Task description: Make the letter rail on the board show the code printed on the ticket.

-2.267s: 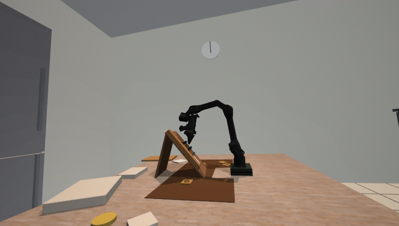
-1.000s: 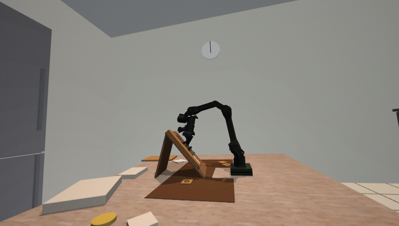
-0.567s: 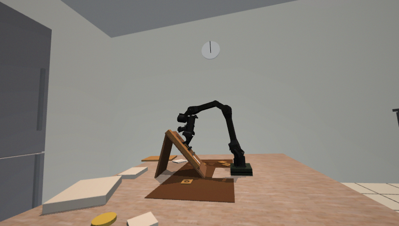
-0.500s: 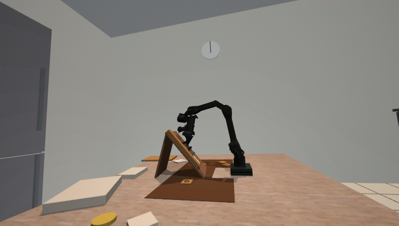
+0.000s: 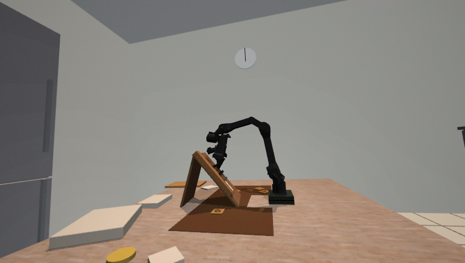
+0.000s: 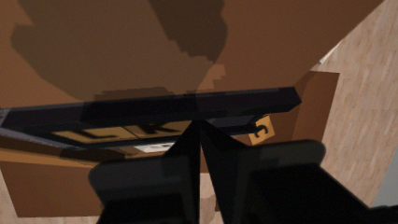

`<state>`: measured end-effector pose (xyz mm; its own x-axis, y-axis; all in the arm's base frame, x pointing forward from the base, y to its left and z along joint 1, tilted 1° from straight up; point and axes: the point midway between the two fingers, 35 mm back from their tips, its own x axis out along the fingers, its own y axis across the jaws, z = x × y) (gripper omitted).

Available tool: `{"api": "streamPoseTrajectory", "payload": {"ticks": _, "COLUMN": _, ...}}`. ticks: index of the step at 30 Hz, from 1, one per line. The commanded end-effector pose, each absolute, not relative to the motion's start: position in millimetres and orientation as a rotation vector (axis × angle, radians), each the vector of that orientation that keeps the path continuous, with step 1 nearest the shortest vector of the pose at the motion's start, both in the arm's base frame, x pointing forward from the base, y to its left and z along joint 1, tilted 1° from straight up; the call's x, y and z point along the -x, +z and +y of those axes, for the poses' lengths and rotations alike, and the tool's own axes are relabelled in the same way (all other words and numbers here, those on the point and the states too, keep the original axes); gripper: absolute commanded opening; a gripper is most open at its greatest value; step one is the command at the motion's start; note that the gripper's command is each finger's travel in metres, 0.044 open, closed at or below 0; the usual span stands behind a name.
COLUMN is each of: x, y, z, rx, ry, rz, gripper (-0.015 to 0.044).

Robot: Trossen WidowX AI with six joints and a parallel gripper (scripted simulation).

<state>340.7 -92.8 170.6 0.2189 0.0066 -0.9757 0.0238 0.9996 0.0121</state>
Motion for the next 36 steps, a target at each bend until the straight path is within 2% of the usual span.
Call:
{"api": "streamPoseTrajectory", "payload": {"ticks": 1, "x": -340, "y": 168, "z": -90, "rx": -0.031, "ry": -0.012, "rz": 1.355, "gripper": 0.0}}
{"api": "streamPoseTrajectory", "payload": {"ticks": 36, "x": -318, "y": 189, "z": -90, "rx": -0.031, "ry": -0.013, "rz": 1.357, "gripper": 0.0}}
